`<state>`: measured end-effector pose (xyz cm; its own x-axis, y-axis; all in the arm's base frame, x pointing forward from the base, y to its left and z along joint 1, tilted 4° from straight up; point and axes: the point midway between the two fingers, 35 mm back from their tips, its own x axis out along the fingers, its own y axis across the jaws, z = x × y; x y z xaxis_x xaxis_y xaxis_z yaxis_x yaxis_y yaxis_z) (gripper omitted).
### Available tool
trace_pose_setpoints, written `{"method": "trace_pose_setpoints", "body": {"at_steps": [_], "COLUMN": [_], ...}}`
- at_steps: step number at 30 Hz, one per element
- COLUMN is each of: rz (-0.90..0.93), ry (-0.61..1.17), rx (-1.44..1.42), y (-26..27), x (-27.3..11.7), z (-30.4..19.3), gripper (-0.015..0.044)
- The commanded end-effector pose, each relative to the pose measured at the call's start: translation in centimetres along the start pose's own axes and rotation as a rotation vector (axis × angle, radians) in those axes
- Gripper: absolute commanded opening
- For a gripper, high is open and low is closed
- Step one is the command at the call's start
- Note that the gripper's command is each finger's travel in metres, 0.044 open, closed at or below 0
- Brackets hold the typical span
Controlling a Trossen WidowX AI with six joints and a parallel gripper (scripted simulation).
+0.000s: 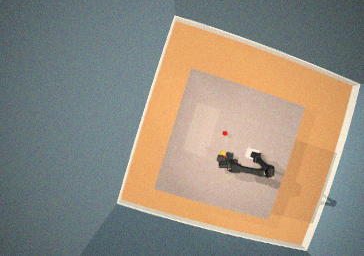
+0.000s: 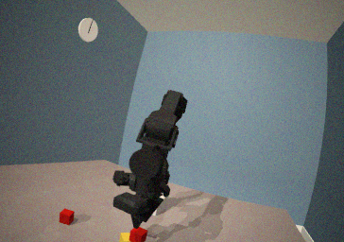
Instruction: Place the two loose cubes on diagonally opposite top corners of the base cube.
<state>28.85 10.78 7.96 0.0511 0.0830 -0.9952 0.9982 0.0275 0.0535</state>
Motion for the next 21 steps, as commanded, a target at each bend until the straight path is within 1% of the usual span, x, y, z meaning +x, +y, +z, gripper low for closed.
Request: {"method": "trace_pose_setpoints", "body": {"at_steps": [1,2,11,21], "rz": [0.000,0.000,0.002,-0.002], "ry": [-0.001,-0.003,-0.017,-0.029], "rx": [-0.010,-0.024,-0.170,-0.332], "y": [0.3,0.6,3.5,4.5], "x": [0.0,-0.2,-1.5,-3.0], "z": [0.5,1.0,8.2,17.0], "gripper": [0.0258,0.0265,0.0265,0.0265]}}
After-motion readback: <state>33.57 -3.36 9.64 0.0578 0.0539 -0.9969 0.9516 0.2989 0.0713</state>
